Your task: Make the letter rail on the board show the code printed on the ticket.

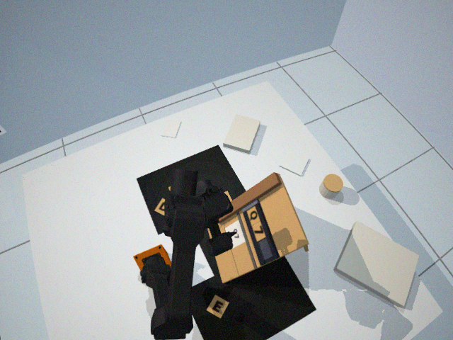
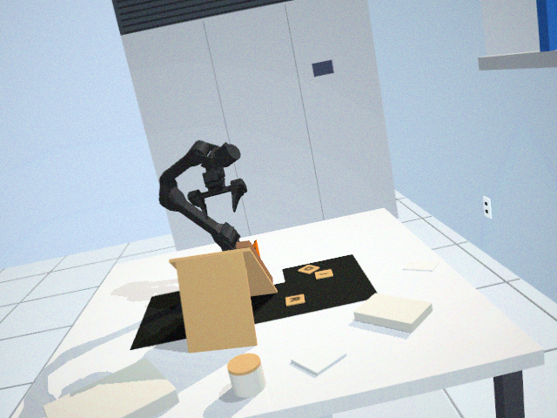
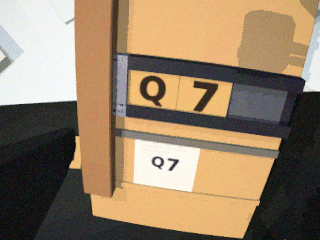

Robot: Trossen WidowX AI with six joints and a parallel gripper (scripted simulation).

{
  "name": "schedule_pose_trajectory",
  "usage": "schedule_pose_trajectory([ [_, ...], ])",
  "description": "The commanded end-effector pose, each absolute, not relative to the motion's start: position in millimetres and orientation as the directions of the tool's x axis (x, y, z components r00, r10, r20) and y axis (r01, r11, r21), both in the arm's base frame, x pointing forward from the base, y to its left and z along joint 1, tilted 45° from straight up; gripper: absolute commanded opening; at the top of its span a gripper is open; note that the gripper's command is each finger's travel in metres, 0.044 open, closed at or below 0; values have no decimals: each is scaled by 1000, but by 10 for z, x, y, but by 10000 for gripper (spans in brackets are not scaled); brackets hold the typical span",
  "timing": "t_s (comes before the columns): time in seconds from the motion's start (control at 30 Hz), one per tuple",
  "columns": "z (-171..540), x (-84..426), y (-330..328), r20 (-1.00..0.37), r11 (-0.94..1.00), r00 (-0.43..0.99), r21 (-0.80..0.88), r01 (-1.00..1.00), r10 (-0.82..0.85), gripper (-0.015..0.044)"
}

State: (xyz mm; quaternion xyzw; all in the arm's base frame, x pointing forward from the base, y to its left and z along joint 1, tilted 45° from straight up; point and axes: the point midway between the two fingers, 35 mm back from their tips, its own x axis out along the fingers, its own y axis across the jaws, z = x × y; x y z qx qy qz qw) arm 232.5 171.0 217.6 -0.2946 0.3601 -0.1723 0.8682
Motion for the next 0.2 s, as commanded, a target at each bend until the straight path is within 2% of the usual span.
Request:
schedule_pose_trajectory([
  [0.0,2185,2327,1706,-518,766,685,-636,92,-513,440],
  [0.17,2185,2327,1706,-518,766,685,-636,92,-513,440],
])
